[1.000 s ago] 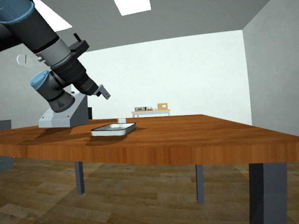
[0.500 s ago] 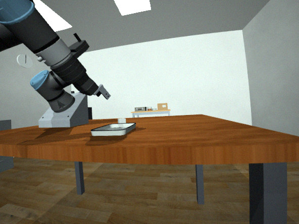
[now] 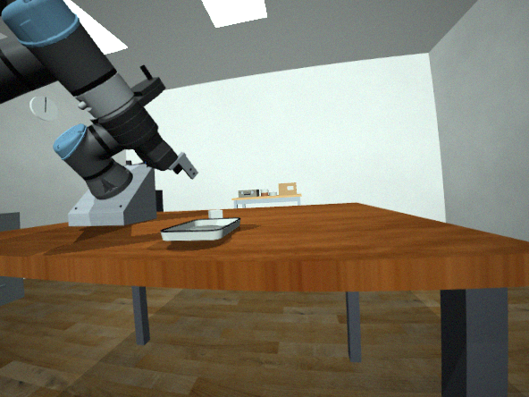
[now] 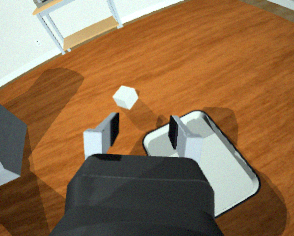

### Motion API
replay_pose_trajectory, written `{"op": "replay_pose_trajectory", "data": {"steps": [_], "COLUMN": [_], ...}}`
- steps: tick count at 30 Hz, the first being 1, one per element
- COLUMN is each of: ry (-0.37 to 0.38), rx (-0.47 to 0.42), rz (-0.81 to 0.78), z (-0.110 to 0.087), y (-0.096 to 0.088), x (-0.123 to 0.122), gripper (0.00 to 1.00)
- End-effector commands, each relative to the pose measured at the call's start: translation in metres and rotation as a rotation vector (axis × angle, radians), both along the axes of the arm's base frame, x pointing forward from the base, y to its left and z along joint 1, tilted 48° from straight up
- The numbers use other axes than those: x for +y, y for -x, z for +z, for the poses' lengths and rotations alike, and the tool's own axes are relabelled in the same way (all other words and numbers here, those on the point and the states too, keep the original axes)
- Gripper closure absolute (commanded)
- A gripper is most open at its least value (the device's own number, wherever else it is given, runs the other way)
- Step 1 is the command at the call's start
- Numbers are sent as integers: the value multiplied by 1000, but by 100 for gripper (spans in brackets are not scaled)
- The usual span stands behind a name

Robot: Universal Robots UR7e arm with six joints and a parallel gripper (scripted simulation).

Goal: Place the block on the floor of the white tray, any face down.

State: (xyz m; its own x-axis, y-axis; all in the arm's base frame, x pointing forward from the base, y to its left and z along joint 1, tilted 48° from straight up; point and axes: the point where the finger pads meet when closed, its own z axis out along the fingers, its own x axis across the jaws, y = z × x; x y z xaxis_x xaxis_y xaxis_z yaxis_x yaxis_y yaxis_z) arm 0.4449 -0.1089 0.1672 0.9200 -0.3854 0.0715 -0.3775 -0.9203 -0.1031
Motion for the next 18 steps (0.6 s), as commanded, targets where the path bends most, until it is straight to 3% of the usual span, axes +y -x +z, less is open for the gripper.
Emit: {"op": "replay_pose_trajectory", "data": {"steps": [1,16,18], "ry": [36,342,342], "rx": [-7,-55,-55], "rz": [-19,-183,-183], "z": [-7,-78,-78], "y": [0,8,8], "x": [3,33,33], "gripper": [0,0,0]}}
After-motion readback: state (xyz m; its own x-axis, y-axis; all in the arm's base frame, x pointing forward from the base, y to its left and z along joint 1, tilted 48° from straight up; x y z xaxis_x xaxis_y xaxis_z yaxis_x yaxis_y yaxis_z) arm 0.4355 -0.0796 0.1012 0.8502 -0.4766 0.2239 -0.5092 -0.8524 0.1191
